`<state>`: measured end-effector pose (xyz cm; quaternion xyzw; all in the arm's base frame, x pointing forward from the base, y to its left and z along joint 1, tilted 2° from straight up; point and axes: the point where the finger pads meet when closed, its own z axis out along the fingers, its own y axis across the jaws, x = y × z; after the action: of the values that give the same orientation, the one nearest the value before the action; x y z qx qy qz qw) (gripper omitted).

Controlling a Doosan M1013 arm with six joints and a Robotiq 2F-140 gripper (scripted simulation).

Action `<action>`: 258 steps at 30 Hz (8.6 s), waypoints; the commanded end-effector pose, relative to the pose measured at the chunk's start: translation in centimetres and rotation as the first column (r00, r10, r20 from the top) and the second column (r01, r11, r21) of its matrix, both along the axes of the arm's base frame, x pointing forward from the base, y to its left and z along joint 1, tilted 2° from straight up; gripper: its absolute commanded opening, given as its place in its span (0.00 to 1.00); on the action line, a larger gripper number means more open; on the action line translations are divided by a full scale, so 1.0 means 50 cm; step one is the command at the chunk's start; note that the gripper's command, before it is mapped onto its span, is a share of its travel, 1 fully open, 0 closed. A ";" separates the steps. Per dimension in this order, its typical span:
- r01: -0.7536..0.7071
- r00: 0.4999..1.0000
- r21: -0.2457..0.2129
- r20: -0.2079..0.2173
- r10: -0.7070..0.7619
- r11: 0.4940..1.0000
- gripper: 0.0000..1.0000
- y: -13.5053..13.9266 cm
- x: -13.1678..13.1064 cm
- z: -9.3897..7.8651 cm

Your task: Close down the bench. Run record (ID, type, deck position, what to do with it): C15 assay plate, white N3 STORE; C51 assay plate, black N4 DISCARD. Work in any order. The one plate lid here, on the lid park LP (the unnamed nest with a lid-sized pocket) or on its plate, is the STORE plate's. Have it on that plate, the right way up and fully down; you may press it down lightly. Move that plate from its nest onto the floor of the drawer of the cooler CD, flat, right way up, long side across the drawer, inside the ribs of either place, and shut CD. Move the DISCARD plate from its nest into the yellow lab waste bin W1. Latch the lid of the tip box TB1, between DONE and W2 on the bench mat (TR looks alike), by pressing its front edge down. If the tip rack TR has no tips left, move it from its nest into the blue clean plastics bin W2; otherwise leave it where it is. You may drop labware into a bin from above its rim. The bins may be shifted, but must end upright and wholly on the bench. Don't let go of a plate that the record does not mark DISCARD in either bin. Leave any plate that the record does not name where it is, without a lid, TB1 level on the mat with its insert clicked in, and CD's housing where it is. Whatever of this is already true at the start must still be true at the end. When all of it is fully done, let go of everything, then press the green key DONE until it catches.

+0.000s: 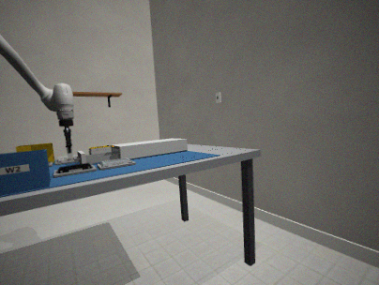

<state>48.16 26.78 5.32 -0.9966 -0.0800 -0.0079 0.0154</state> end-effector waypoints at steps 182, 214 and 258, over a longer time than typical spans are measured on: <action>0.000 1.000 0.000 0.000 0.000 1.000 0.66 -0.007 -0.003 0.215; 0.000 1.000 0.000 0.000 0.000 1.000 0.66 -0.005 -0.002 0.140; 0.000 1.000 0.000 0.000 0.000 1.000 0.66 -0.001 0.000 0.034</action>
<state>48.14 26.72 7.25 -0.9966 -0.0800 -0.0079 0.0154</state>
